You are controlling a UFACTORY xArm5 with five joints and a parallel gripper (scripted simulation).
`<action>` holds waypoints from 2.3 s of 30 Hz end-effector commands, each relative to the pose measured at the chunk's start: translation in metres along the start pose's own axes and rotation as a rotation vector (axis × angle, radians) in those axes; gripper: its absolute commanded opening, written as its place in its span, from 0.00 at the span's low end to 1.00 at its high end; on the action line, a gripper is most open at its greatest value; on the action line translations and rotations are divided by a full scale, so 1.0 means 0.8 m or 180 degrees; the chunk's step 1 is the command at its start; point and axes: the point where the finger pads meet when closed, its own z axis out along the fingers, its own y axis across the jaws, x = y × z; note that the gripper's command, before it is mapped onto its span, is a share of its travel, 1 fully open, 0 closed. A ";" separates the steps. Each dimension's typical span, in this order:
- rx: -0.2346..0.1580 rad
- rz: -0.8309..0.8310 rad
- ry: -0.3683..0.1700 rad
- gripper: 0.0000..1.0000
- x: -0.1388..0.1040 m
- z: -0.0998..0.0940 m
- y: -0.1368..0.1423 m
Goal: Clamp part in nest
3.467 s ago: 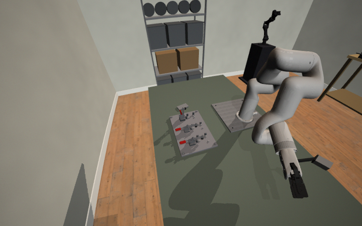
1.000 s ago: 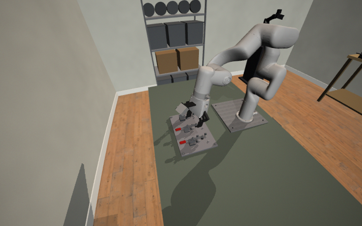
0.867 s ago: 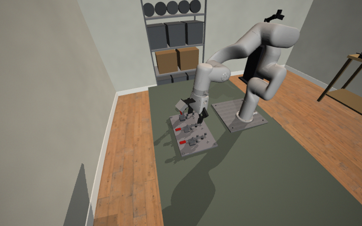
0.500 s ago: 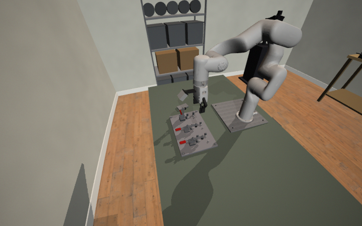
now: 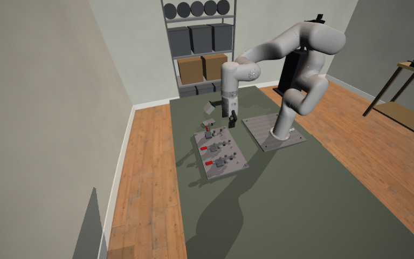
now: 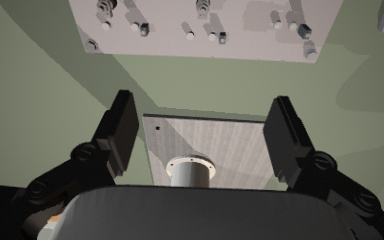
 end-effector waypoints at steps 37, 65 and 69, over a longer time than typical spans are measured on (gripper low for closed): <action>0.0000 0.0001 0.0012 1.00 0.001 -0.002 0.000; 0.0000 0.0001 0.0012 1.00 0.001 -0.002 0.000; 0.0000 0.0001 0.0012 0.47 0.001 -0.002 0.000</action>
